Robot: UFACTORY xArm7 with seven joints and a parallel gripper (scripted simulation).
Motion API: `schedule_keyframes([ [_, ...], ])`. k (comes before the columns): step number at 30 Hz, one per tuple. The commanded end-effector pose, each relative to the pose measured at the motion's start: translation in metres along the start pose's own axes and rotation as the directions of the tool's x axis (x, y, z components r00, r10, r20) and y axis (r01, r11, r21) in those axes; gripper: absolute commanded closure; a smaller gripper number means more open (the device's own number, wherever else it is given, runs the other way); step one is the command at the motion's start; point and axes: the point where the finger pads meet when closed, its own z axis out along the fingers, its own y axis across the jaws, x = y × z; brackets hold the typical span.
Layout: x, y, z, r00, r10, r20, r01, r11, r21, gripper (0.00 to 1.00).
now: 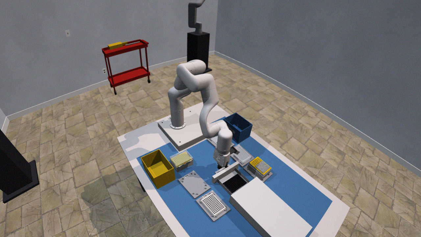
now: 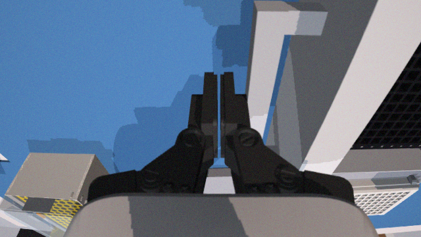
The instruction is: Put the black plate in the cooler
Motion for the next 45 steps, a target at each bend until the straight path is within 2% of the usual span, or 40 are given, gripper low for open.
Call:
schedule_keyframes([
  [1, 0.000, 0.008, -0.002, 1.000, 0.000, 0.000, 0.000, 1.000, -0.006, 1.00],
  [45, 0.000, 0.067, -0.003, 1.000, 0.000, 0.000, 0.000, 1.000, -0.007, 1.00],
])
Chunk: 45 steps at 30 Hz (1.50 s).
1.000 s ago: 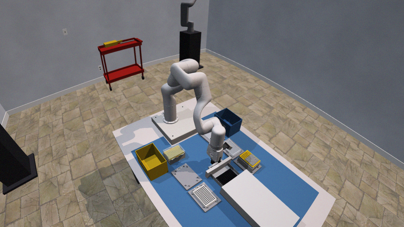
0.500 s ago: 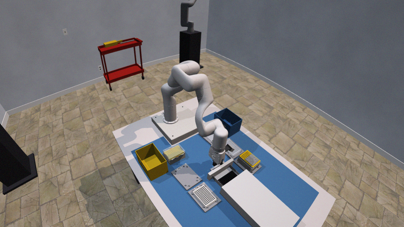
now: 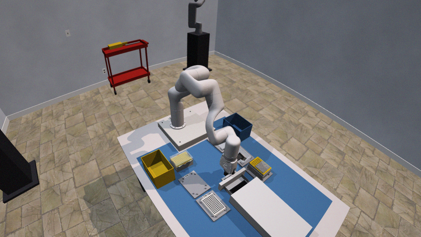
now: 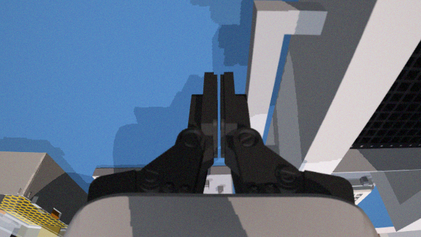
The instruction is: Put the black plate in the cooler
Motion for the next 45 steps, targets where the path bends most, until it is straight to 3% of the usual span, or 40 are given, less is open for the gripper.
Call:
schedule_keyframes([
  [1, 0.000, 0.008, -0.002, 1.000, 0.000, 0.000, 0.000, 1.000, -0.005, 1.00],
  [45, 0.000, 0.067, -0.003, 1.000, 0.000, 0.000, 0.000, 1.000, -0.006, 1.00],
])
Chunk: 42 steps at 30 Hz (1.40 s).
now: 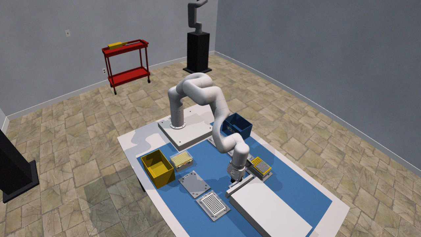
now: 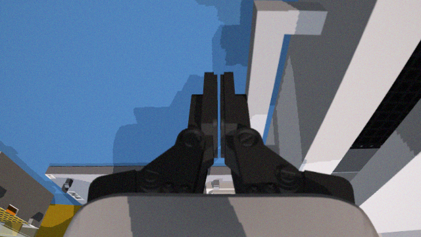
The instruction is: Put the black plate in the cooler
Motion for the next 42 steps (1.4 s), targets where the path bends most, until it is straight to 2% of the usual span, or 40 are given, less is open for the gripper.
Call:
schedule_keyframes([
  [1, 0.000, 0.005, -0.003, 1.000, 0.000, 0.000, 0.000, 1.000, -0.005, 1.00],
  [15, 0.000, 0.026, -0.003, 1.000, 0.000, 0.000, 0.000, 1.000, -0.005, 1.00],
  [42, 0.000, 0.026, -0.003, 1.000, 0.000, 0.000, 0.000, 1.000, -0.005, 1.00],
])
